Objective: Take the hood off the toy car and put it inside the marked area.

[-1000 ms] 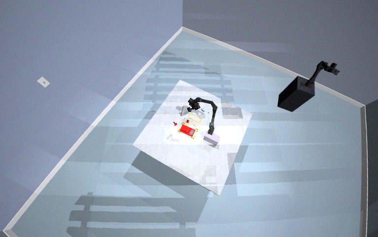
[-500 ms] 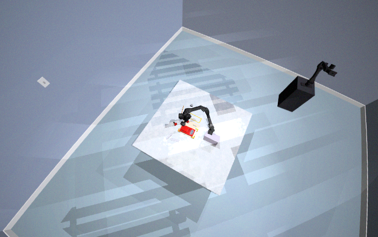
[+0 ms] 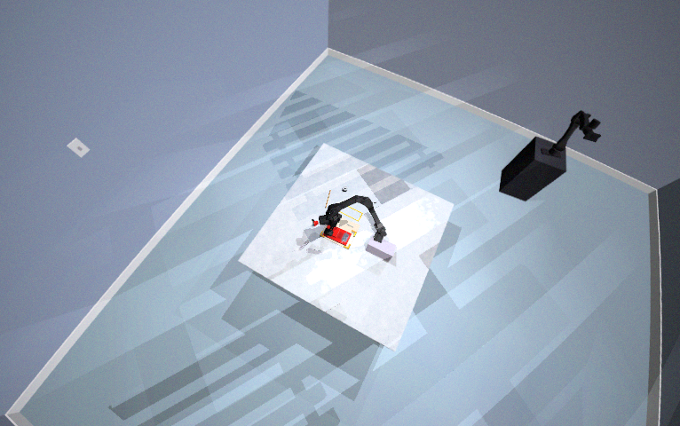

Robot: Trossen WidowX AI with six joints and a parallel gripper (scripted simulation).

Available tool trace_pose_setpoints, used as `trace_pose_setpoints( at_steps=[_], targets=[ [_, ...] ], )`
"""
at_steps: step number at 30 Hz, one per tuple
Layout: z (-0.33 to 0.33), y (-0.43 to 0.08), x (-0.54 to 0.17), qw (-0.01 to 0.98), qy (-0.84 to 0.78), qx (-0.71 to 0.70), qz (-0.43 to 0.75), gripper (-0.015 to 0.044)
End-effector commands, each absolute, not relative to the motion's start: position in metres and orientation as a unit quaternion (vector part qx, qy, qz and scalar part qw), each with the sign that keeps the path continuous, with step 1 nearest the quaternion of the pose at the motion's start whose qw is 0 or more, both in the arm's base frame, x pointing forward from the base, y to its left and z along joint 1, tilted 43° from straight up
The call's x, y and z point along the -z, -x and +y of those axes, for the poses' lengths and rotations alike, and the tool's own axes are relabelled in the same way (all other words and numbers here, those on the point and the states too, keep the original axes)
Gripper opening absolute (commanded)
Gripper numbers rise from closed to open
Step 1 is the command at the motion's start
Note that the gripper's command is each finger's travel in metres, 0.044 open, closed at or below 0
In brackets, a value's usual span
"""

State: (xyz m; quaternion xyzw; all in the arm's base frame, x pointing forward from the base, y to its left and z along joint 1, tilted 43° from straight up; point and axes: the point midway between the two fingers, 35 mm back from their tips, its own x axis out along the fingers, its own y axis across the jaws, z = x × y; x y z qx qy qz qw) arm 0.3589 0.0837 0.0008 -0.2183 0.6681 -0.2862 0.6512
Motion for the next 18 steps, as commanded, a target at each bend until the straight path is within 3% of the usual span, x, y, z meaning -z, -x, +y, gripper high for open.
trace_pose_setpoints(
  at_steps=[1, 18],
  targets=[
    [0.081, -0.358, 0.002, 0.650, 0.222, 0.287, 0.668, 0.0440],
    [0.070, -0.358, 0.014, 0.650, 0.222, 0.287, 0.668, 0.0440]
  ],
)
